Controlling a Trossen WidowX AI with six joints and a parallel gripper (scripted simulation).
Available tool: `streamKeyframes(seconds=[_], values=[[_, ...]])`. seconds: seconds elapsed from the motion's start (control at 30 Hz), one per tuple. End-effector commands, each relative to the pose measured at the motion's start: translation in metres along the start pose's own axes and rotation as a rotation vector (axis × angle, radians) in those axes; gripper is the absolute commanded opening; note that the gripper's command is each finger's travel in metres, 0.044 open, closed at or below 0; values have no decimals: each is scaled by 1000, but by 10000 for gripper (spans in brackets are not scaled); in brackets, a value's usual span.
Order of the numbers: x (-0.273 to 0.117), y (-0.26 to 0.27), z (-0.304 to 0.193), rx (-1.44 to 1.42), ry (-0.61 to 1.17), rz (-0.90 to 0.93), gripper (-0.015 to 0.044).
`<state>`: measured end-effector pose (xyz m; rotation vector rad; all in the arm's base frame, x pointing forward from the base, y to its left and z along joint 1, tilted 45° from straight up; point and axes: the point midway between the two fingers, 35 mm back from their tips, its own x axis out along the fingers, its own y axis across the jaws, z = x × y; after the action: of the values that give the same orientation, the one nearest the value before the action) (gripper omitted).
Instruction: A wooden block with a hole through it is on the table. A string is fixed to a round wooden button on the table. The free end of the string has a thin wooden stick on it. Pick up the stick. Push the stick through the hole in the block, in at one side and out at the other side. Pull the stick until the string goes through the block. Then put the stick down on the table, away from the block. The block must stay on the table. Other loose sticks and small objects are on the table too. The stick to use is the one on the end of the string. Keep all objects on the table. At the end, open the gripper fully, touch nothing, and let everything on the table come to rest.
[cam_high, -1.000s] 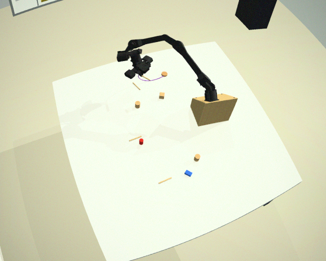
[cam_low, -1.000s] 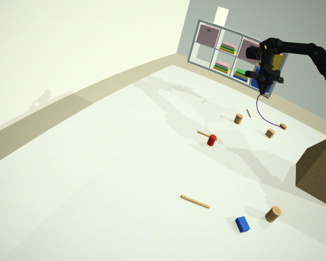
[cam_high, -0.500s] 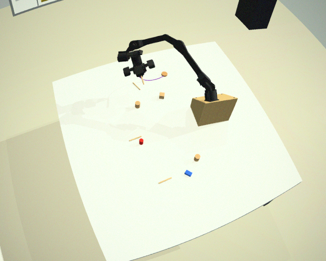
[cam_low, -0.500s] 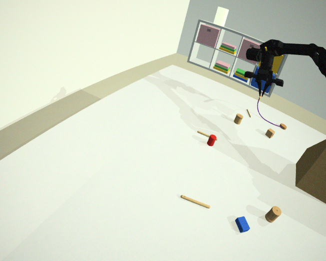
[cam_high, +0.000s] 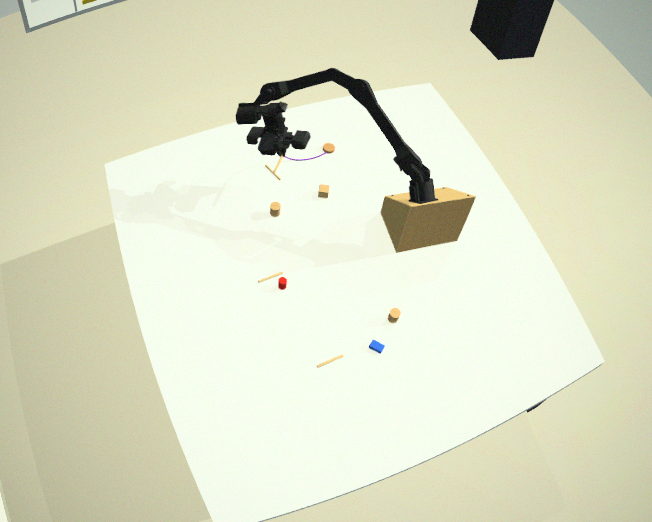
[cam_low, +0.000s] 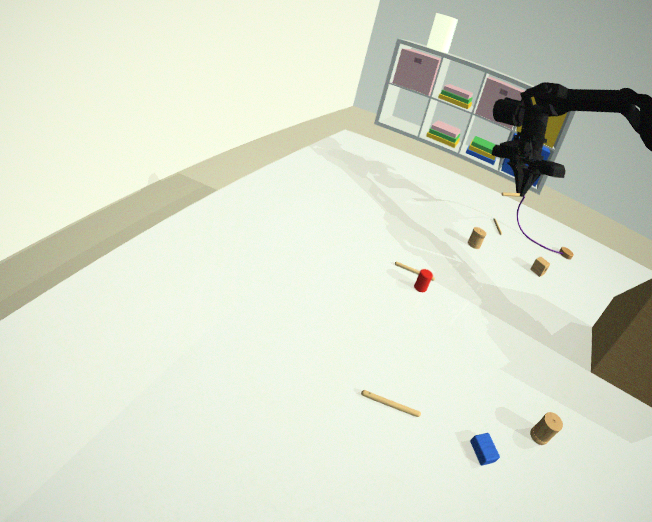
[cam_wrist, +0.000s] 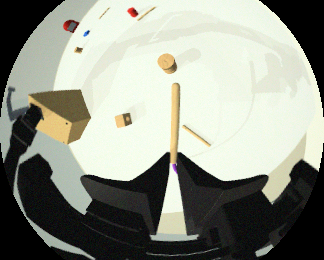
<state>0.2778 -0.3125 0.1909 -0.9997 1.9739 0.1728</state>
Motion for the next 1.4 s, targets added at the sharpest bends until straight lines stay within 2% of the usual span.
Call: streamKeyframes(seconds=[0.0,1.37], values=[[1,0,1,143,-9,-7,0],[22,-2,1,1672,-86,-43,0]])
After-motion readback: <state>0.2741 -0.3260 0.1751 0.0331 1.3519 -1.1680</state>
